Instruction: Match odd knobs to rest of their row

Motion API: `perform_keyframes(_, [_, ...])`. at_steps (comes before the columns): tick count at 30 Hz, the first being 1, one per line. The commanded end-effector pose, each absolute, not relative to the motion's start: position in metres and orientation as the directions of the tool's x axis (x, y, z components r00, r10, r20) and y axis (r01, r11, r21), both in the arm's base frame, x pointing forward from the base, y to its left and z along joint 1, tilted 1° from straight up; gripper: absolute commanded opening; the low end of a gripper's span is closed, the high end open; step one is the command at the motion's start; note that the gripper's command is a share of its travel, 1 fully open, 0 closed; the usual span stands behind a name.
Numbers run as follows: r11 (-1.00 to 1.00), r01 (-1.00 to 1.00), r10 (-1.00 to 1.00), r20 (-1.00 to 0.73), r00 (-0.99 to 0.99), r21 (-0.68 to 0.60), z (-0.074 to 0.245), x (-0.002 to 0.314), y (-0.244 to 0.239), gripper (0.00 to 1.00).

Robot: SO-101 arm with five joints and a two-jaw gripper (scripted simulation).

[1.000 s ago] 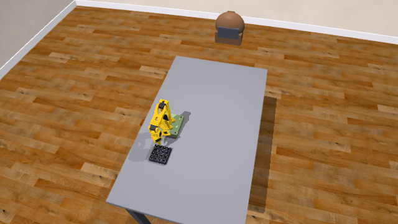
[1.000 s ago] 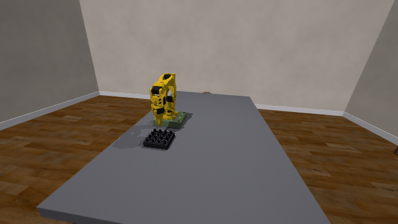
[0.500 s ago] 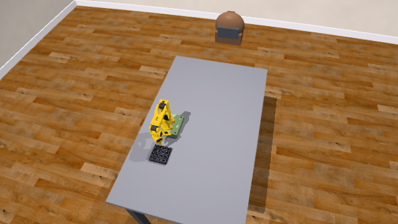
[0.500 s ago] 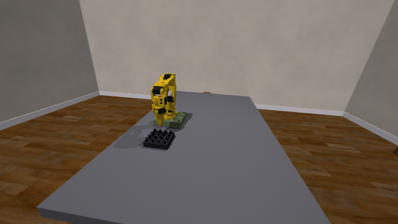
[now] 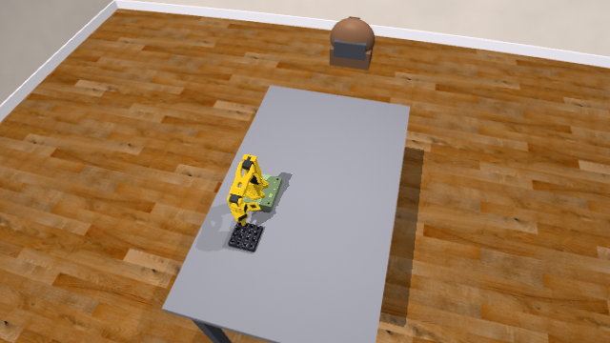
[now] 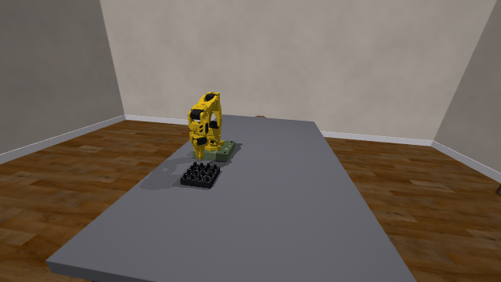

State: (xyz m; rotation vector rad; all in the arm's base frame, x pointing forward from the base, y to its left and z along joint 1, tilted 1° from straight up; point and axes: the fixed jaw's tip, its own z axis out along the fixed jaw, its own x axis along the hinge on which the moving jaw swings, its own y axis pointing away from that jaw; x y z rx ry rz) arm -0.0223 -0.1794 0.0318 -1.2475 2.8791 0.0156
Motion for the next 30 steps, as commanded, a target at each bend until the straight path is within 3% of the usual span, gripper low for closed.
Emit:
perform_keyframes(1, [0.674, -0.739, -0.739, -0.012, -0.674, 0.009, 0.0325, -0.0213, -0.1854, 0.1])
perform_keyframes(30, [0.674, -0.739, -0.739, -0.012, -0.674, 0.009, 0.0242, -0.0219, -0.1927, 0.1])
